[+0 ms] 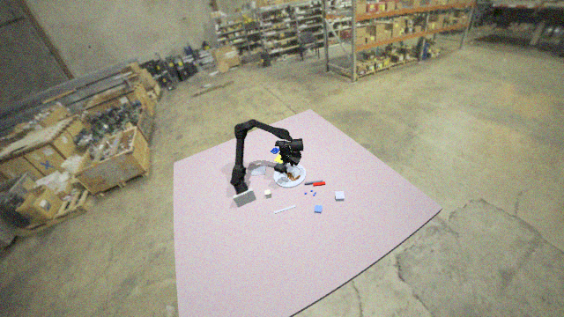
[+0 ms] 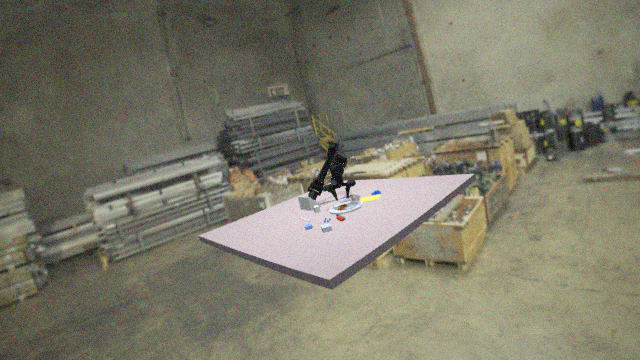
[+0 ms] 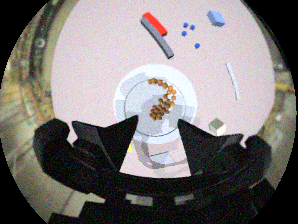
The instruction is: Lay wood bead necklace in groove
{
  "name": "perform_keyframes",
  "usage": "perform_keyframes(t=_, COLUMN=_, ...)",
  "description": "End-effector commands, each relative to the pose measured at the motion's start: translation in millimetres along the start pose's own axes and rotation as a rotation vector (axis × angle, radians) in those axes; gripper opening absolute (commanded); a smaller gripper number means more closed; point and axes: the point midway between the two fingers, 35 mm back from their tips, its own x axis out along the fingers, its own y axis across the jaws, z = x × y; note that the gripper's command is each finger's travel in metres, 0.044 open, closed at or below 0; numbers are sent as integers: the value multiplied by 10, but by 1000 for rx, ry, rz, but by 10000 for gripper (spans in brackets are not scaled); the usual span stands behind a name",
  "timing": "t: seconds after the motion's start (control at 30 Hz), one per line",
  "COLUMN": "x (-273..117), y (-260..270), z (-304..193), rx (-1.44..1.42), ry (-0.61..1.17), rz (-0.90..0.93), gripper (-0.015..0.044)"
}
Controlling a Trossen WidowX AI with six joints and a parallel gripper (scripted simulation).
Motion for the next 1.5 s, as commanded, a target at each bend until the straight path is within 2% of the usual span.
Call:
perform_keyframes(t=0.0, x=-11, y=-53, z=-66, rx=170, ry=1, rz=-11, gripper=310)
perform_keyframes(t=1.27, x=389, y=-55, z=-70, rx=170, ry=2, rz=-10, gripper=310)
perform_keyframes(t=1.47, x=363, y=-52, z=-63, rx=164, ry=-3, rz=-13, gripper=152)
